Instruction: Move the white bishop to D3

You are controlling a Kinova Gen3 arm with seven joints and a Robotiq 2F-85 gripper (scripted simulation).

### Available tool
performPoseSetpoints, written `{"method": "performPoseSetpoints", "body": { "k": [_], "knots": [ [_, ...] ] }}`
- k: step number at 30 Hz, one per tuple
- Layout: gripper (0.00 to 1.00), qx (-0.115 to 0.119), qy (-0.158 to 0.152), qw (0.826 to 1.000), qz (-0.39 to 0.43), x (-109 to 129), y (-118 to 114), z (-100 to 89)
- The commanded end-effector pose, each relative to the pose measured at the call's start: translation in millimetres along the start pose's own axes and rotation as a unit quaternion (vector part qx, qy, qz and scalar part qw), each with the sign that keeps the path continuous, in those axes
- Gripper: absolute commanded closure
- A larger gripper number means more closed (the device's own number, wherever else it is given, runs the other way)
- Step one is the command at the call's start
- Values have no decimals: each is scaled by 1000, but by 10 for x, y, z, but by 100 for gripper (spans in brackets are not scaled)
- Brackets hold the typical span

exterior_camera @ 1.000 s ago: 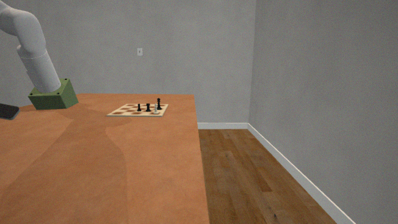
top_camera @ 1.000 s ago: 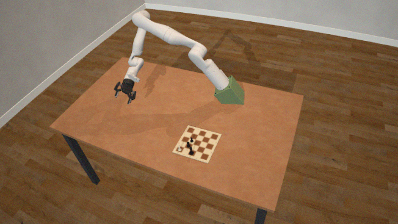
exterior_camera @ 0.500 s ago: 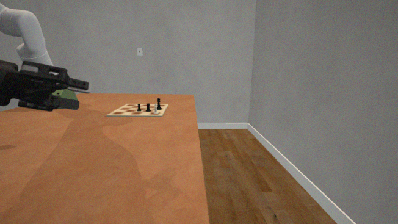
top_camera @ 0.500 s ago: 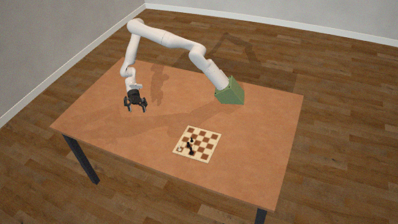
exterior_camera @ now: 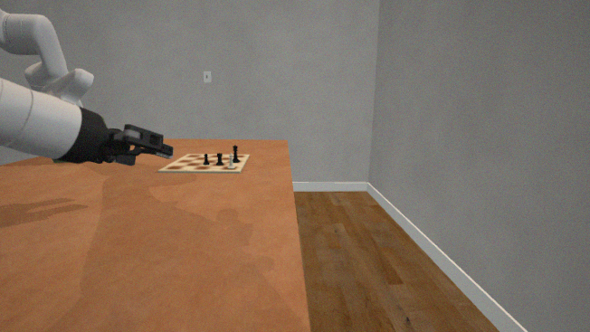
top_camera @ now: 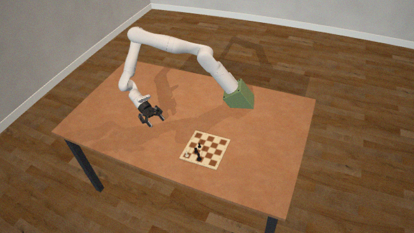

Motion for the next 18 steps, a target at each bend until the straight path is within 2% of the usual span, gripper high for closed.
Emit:
{"method": "performPoseSetpoints", "body": {
  "k": [1, 6, 11, 15, 18],
  "knots": [
    [0, 21, 6, 1000, -8, 69, 88, 141],
    [0, 80, -7, 997, 7, 57, 72, 310],
    [0, 127, -25, 991, 19, 33, 73, 436],
    [0, 155, -41, 987, 25, 12, 83, 510],
    [0, 161, -45, 986, 27, 7, 87, 526]
  ]
}}
Point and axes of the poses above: the point where the finger pads meet when closed, its own z axis out along the fingers, its own y axis across the jaws, x = y × z, the point moved 7 cm from there along -z, back along the fingers, and after that the axes turned 7 degrees about -z, right-handed, at the moved point
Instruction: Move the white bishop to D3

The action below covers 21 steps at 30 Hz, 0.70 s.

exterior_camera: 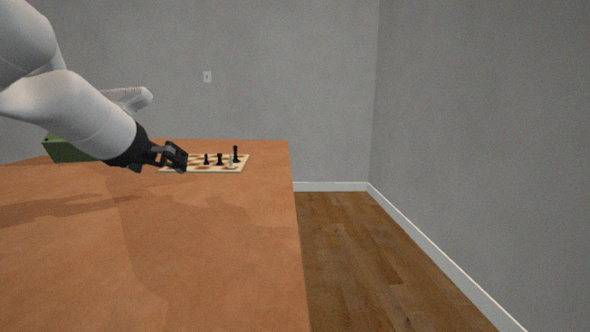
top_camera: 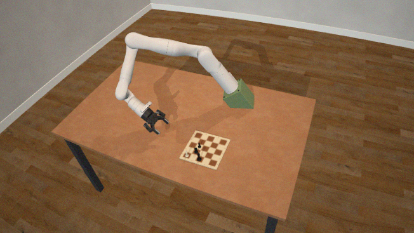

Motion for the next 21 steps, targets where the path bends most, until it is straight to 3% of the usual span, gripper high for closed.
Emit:
{"method": "performPoseSetpoints", "body": {
  "k": [1, 10, 21],
  "knots": [
    [0, 12, -5, 1000, -6, 48, 75, 56],
    [0, 45, -31, 998, 3, 24, 135, 132],
    [0, 56, -41, 998, 6, 14, 160, 156]
  ]
}}
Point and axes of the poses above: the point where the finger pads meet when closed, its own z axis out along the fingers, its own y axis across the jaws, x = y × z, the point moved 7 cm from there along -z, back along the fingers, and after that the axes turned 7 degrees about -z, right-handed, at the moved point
